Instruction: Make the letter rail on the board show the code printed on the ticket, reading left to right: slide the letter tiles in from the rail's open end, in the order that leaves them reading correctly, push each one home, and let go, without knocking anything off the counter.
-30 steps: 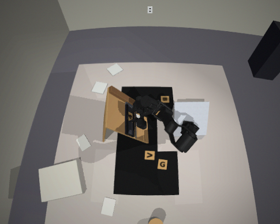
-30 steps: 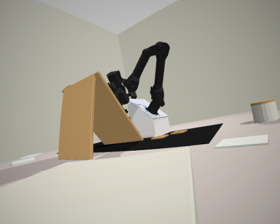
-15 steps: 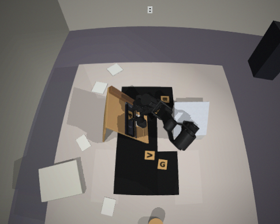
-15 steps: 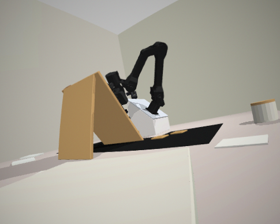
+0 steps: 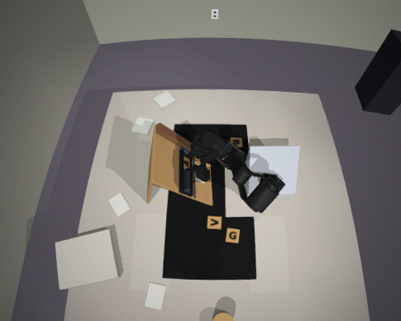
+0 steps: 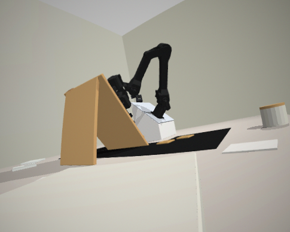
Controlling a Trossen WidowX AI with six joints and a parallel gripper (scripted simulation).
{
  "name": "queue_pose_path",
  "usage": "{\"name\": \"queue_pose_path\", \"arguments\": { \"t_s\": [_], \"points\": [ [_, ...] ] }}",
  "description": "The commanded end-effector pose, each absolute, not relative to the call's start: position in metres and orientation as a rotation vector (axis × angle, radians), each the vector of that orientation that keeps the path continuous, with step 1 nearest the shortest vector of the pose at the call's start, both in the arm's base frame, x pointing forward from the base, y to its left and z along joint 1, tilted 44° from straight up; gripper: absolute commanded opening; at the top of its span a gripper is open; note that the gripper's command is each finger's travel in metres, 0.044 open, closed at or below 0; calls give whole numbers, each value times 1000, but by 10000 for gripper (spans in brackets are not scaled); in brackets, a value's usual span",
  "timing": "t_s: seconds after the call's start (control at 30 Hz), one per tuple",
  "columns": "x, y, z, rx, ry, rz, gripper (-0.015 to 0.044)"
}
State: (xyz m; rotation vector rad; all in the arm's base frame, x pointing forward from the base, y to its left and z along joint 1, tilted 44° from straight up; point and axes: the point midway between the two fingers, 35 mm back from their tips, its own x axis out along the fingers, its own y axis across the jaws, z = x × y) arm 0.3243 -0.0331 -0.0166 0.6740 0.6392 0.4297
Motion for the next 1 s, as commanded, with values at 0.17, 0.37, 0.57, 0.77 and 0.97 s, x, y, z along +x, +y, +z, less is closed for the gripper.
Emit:
{"name": "queue_pose_path", "arguments": {
  "t_s": [0.17,0.37,0.57,0.77,0.97],
  "points": [
    [326,-37,-20,672,638,434,0],
    [327,-40,-23,671,638,434,0],
    [327,-43,-25,671,638,433,0],
    [328,-45,-27,671,638,433,0],
    [327,-43,-26,674,640,429,157]
  ]
}}
